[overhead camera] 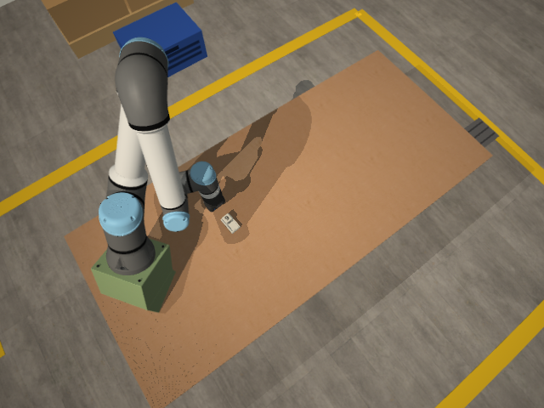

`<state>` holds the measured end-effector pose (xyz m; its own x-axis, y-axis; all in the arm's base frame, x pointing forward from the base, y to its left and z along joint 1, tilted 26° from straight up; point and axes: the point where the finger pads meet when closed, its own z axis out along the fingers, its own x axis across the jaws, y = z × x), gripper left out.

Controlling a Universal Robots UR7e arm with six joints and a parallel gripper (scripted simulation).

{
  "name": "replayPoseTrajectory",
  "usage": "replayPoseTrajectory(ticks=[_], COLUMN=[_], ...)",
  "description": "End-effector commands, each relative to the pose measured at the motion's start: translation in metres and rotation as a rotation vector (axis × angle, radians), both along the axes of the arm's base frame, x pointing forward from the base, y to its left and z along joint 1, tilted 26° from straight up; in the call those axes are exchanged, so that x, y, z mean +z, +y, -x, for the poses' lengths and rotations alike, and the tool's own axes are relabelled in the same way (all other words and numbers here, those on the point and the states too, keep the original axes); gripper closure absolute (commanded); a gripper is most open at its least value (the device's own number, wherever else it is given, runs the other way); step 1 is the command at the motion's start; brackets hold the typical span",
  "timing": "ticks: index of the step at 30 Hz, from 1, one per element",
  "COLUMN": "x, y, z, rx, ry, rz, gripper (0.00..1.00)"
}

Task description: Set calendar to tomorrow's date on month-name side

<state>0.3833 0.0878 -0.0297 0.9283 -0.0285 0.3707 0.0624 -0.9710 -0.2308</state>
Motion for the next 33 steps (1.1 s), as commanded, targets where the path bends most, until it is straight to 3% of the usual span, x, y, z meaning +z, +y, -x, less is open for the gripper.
replayPoseTrajectory(ticks=[1, 3, 4, 33], x=[0.0008, 0.0008, 0.0008, 0.0008], y=[0.0000, 0.0000, 0.0000, 0.0000], z=[-0.0015, -0.0015, -0.0015, -0.0015], rx=[0.002, 0.002, 0.002, 0.002], ry=[-0.003, -0.003, -0.003, -0.003], rz=[0.002, 0.002, 0.002, 0.002], gripper=[0.13, 0.13, 0.43, 0.43])
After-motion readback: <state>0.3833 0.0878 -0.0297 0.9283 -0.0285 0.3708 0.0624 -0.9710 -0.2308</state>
